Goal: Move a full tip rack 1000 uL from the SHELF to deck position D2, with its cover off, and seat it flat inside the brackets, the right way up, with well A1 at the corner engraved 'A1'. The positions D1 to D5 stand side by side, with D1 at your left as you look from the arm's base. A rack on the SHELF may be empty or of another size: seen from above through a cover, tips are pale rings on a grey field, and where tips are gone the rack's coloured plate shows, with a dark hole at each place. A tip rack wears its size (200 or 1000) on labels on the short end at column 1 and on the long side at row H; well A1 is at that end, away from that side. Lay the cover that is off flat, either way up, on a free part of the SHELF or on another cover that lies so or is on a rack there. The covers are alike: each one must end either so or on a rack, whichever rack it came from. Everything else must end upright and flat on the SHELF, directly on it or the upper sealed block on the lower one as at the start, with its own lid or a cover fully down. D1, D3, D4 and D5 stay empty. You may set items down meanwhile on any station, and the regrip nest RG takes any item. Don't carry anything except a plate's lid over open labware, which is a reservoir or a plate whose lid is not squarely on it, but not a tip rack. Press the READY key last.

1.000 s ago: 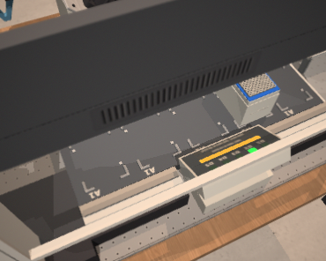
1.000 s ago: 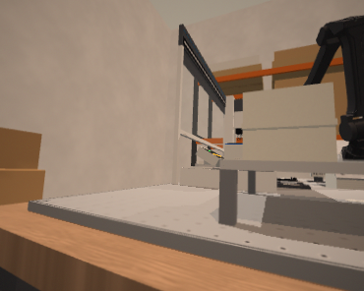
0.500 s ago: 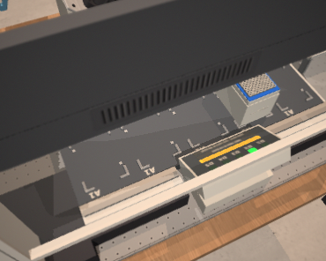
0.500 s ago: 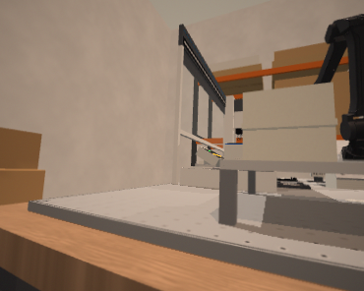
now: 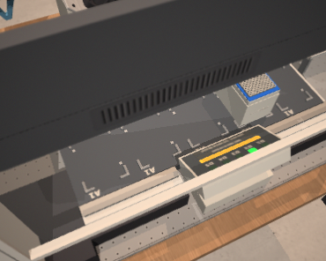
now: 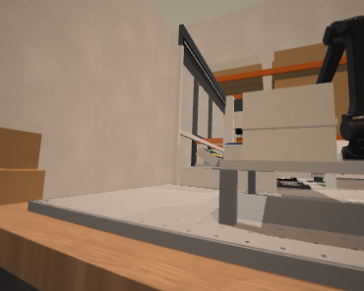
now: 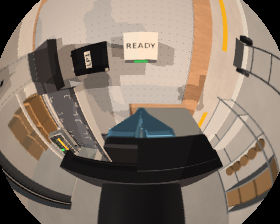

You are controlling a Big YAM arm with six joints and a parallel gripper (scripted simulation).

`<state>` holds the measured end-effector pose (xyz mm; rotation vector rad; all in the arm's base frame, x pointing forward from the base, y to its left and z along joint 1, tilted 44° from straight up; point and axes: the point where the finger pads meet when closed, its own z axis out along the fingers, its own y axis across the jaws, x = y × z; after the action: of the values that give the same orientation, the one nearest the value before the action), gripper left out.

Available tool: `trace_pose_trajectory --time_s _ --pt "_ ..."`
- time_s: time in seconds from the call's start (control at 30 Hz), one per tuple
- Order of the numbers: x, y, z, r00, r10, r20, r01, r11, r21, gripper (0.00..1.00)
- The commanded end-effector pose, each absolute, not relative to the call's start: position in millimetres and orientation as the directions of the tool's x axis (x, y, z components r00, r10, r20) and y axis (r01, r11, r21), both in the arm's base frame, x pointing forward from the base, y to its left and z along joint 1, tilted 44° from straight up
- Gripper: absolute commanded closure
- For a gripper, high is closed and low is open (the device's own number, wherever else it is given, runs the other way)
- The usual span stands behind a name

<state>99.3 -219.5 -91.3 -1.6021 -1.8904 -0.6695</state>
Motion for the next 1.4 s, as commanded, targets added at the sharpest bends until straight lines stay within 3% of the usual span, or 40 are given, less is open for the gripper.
trace_pose_trajectory --time_s 0.0,1.37 --pt "104.0 -219.9 -98.5 -0.125 0.716 0.687 0.987 0.162 0.012 1.0" --pt "98.8 -182.5 -140.1 -0.128 0.72 0.682 0.987 0.162 0.014 1.0"
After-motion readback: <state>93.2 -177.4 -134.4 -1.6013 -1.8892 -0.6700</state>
